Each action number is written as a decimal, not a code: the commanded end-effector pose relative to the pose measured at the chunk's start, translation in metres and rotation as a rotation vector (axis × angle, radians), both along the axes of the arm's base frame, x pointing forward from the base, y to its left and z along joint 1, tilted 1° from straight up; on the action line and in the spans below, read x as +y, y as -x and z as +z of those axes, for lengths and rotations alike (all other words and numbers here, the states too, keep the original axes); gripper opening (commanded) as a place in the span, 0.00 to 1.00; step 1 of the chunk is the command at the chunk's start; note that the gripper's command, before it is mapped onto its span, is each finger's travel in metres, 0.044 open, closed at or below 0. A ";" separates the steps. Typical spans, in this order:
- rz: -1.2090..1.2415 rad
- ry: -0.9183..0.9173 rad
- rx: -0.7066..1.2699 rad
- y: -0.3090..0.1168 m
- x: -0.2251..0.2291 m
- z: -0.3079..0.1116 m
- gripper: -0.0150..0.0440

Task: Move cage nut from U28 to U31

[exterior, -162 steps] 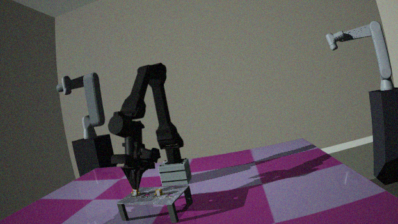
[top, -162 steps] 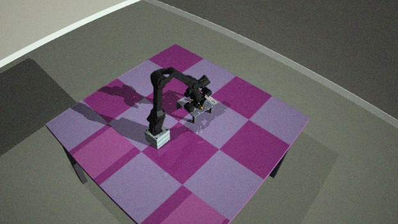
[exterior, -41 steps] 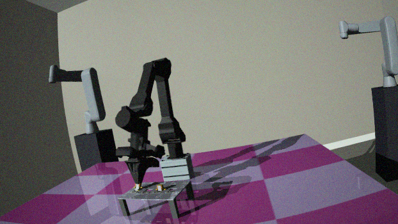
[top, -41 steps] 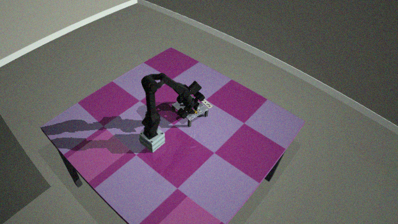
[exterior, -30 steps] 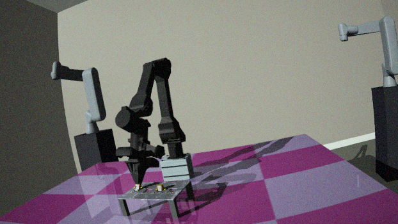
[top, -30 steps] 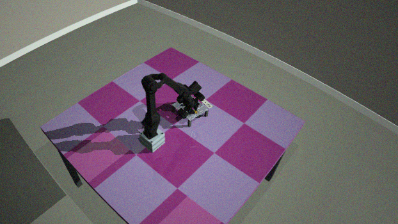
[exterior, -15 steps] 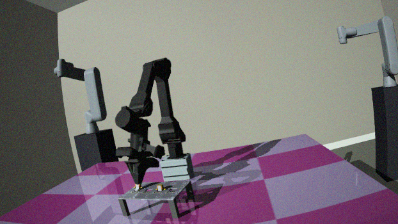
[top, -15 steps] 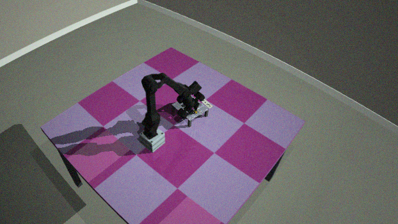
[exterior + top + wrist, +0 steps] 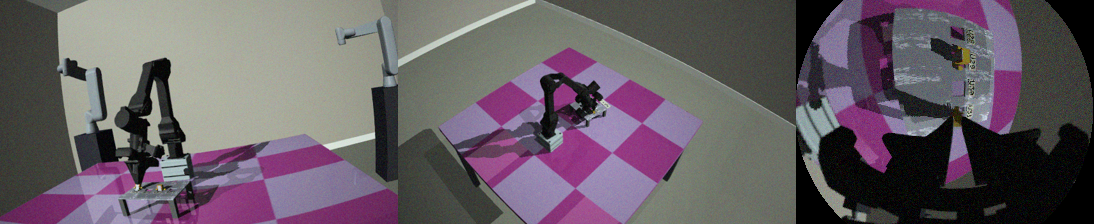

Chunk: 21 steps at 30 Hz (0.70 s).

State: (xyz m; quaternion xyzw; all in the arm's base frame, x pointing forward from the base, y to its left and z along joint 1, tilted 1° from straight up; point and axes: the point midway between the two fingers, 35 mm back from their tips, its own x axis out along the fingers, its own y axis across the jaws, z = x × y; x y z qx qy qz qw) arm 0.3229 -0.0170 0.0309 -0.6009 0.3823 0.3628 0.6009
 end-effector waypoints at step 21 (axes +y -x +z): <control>0.001 -0.003 0.021 -0.003 0.000 0.003 0.31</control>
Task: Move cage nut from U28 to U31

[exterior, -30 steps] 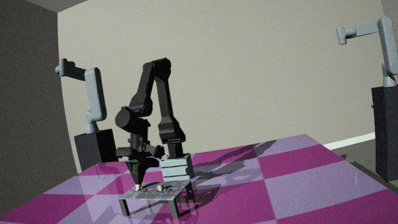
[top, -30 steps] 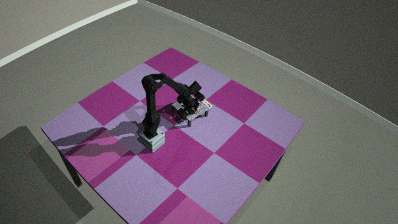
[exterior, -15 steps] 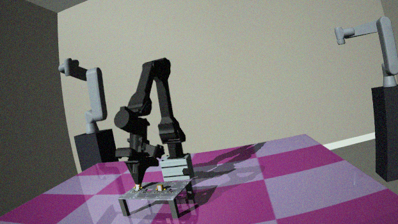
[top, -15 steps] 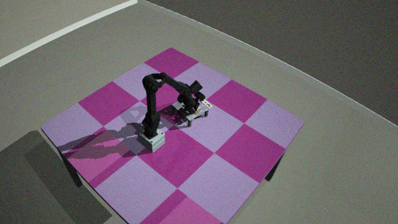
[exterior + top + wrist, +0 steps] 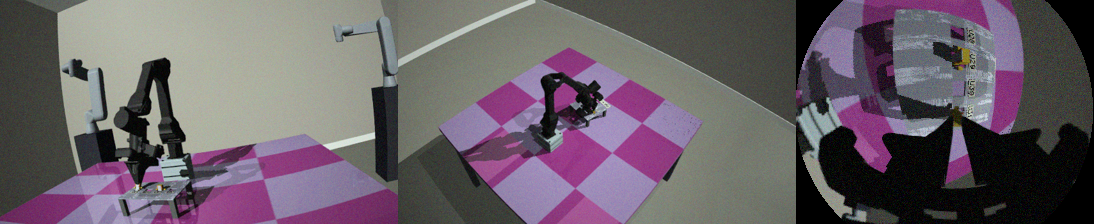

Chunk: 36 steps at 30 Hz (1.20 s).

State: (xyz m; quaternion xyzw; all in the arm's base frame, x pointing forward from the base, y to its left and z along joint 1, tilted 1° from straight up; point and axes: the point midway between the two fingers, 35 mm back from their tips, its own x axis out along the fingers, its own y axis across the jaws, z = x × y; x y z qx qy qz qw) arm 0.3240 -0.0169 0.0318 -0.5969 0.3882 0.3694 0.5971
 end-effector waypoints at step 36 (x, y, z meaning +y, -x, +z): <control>0.001 -0.003 0.050 -0.004 0.000 0.003 0.31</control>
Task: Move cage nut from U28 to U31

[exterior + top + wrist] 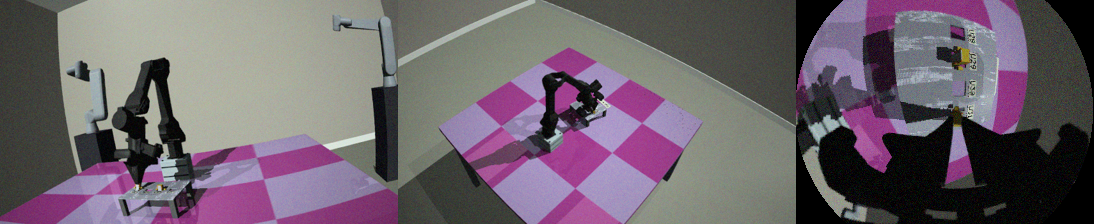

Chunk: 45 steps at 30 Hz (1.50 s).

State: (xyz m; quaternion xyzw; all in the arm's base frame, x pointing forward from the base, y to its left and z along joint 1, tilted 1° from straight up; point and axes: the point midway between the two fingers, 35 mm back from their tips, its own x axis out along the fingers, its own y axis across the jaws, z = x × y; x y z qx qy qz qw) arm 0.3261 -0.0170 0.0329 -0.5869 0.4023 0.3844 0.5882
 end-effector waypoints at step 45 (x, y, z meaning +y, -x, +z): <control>0.001 0.000 0.052 -0.005 0.000 0.003 0.31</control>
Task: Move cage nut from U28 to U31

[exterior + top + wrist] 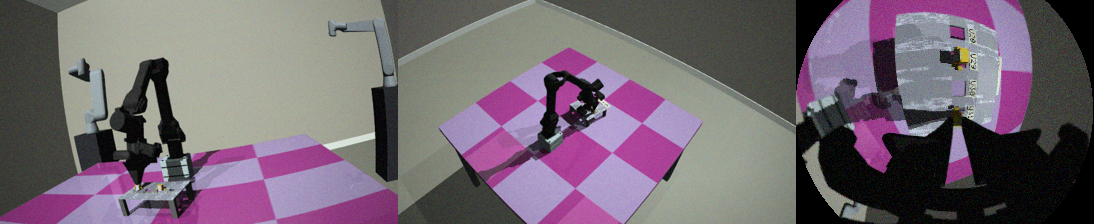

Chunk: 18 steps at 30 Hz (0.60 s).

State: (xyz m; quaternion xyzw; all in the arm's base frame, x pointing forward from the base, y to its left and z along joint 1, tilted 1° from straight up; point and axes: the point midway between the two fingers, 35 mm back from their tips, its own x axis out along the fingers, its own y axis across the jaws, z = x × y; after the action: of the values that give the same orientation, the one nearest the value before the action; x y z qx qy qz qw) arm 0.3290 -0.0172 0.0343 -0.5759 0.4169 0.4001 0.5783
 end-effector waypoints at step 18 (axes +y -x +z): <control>0.002 0.002 0.032 -0.003 0.000 0.002 0.31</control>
State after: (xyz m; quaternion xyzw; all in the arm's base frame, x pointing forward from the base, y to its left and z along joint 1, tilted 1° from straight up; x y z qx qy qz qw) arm 0.3301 -0.0171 0.0341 -0.5695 0.4251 0.4091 0.5724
